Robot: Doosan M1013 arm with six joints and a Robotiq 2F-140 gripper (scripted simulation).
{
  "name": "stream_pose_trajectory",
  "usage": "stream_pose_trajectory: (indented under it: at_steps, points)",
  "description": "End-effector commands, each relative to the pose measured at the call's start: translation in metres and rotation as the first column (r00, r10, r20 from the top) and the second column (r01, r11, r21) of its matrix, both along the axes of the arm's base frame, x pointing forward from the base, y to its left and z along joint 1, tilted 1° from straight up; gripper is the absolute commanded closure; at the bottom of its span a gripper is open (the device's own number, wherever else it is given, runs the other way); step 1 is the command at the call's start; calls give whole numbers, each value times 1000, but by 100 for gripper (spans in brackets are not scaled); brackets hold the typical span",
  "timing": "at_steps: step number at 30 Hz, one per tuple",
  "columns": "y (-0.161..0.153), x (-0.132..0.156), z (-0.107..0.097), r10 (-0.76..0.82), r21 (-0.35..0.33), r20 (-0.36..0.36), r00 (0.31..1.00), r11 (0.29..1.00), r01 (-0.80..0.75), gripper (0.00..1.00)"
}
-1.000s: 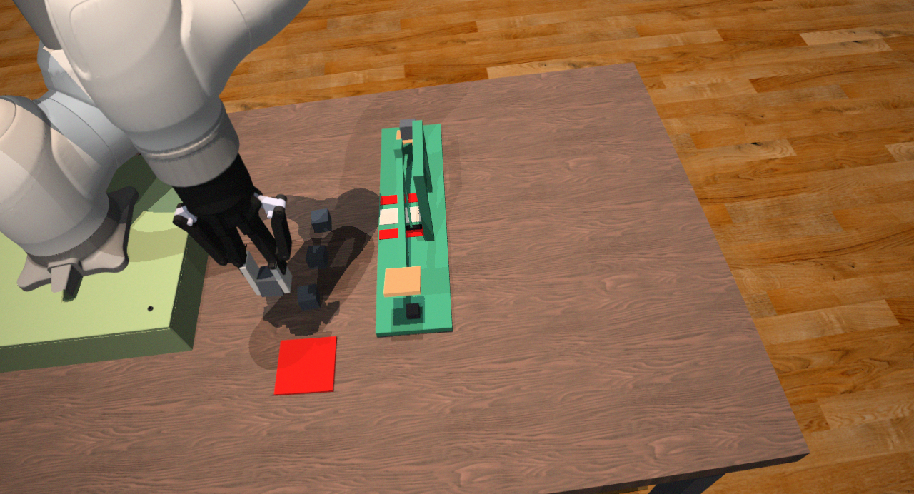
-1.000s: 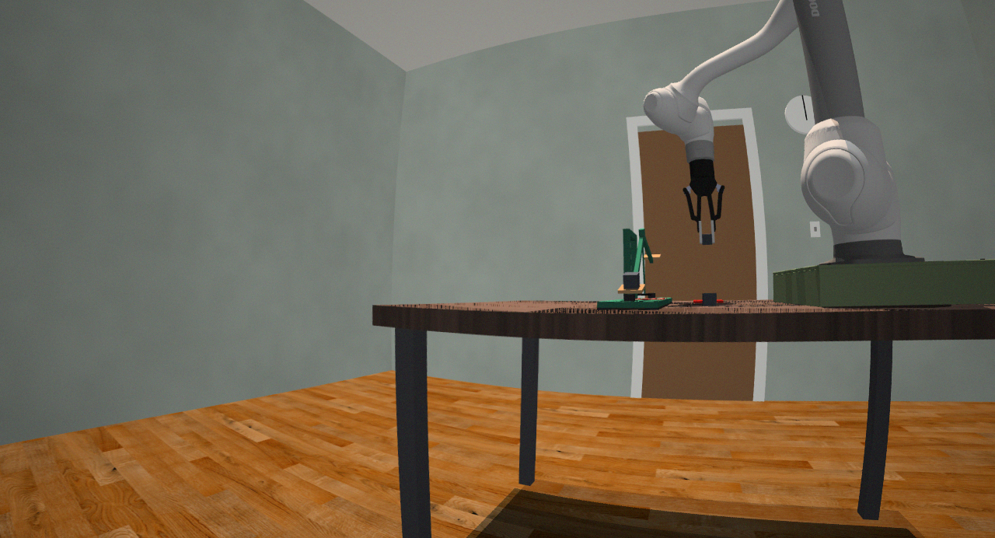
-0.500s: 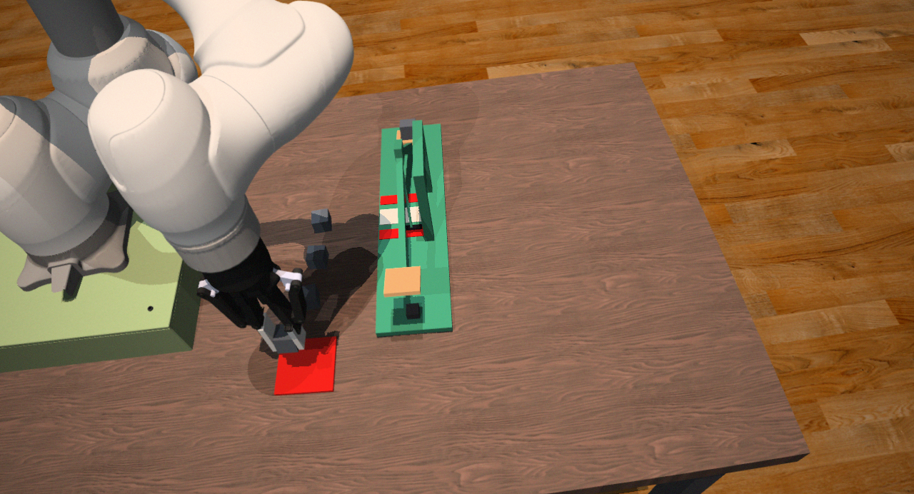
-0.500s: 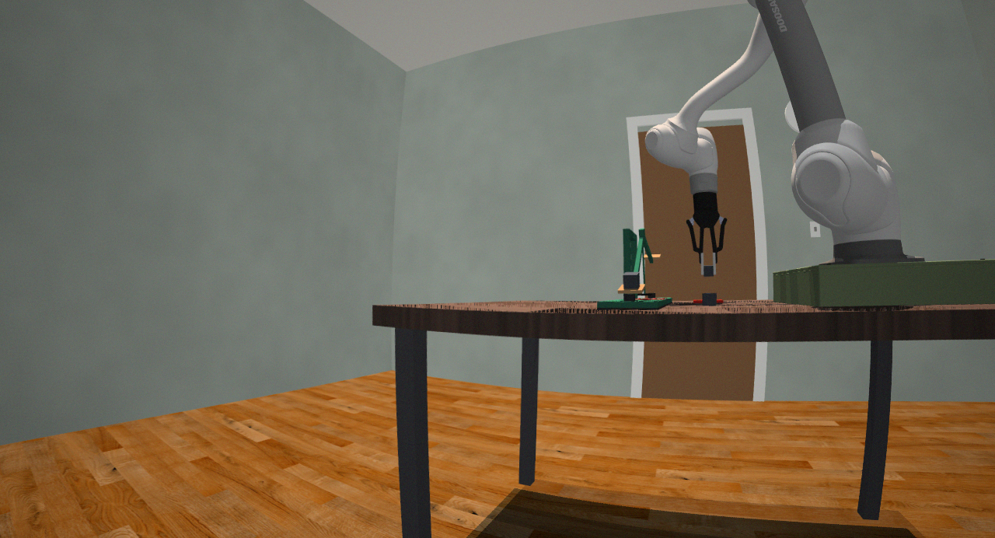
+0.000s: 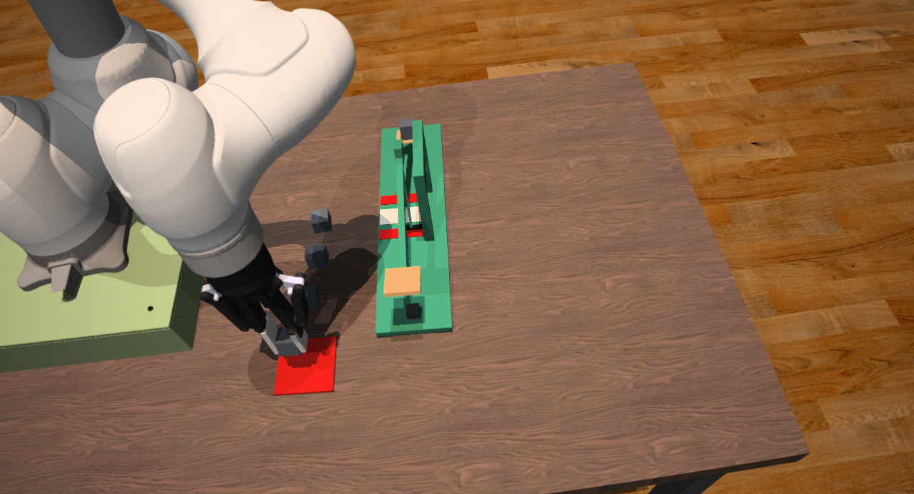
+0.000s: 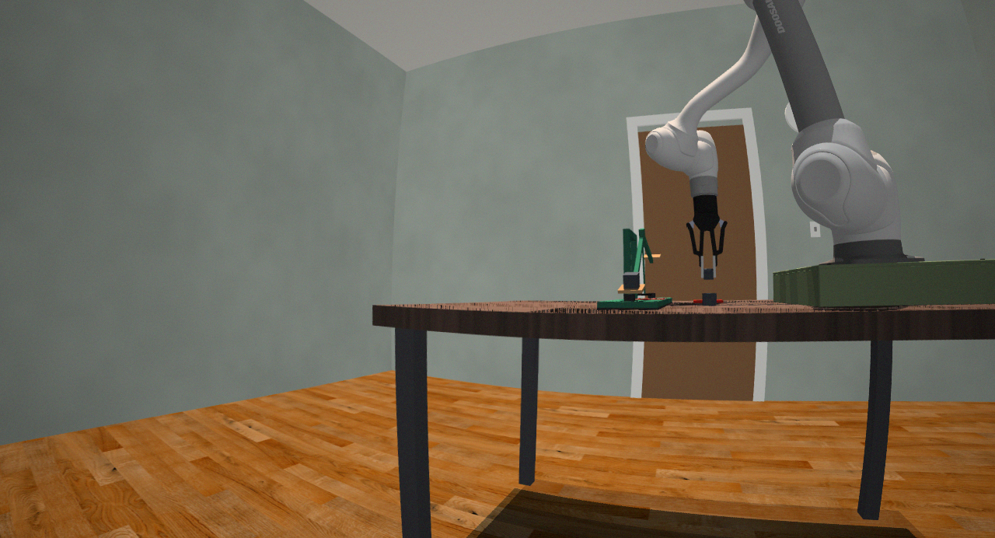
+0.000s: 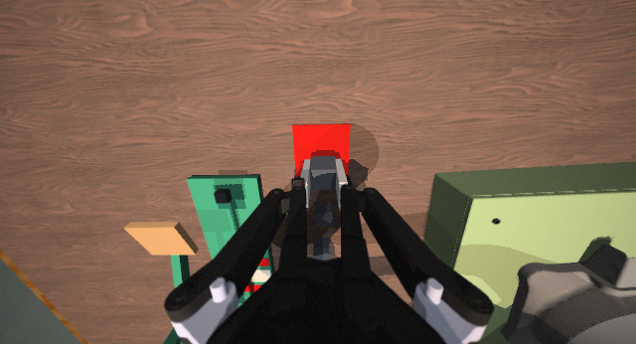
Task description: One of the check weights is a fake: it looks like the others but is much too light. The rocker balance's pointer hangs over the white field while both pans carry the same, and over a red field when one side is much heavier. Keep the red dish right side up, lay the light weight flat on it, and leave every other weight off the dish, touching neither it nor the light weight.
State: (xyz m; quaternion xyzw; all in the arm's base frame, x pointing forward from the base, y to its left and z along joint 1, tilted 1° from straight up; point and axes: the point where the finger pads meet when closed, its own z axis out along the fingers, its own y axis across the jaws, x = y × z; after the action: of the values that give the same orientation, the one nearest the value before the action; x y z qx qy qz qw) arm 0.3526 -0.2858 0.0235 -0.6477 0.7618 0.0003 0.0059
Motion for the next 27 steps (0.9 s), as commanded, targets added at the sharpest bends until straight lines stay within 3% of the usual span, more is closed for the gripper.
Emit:
stream_pose_trajectory:
  at_steps: [1,17,27]
  points:
    - [0,0,-10,0,0,0,1000,1000,0,76]
    - [-1,2,-54,0,0,0,1000,1000,0,76]
    - [-1,2,-61,0,0,0,1000,1000,0,76]
